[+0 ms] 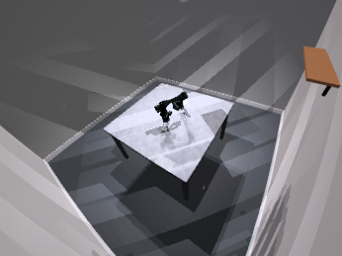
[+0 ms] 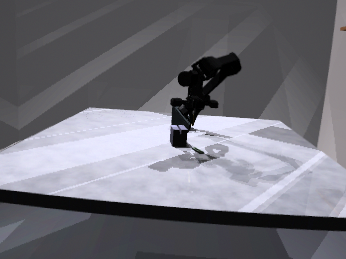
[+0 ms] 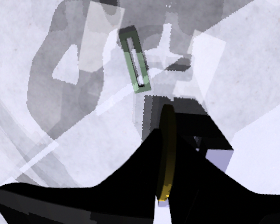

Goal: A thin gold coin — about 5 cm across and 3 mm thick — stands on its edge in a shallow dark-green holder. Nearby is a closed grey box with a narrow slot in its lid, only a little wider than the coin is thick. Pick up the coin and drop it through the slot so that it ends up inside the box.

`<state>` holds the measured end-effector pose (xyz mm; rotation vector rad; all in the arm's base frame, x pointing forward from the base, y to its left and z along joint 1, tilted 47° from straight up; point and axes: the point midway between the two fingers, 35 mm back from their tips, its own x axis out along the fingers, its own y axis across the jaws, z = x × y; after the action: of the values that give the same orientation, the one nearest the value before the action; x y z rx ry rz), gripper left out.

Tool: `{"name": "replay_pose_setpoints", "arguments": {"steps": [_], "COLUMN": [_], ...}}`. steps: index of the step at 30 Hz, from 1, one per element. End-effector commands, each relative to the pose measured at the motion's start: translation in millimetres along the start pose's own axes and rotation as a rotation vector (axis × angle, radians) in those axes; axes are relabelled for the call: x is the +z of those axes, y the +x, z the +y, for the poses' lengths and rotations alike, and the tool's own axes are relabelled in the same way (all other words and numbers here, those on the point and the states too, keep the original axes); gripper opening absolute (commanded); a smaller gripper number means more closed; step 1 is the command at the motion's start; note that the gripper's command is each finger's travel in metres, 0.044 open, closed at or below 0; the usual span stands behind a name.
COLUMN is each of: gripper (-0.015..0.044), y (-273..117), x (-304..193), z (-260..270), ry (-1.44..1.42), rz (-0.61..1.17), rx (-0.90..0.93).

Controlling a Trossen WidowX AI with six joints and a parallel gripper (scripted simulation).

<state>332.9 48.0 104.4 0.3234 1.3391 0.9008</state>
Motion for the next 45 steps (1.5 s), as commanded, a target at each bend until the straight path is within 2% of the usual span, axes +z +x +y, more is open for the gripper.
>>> {"name": "replay_pose_setpoints", "arguments": {"steps": [1,29,45], "gripper": [0.0000,0.0000,0.0000], "y": [1,4,2], "x": [-10,-71,-69], "z": [-7,-43,-42], "ry": [0.001,0.001,0.003], "rz": [0.005,0.006,0.002], "rx": [-0.001,0.006,0.005]}}
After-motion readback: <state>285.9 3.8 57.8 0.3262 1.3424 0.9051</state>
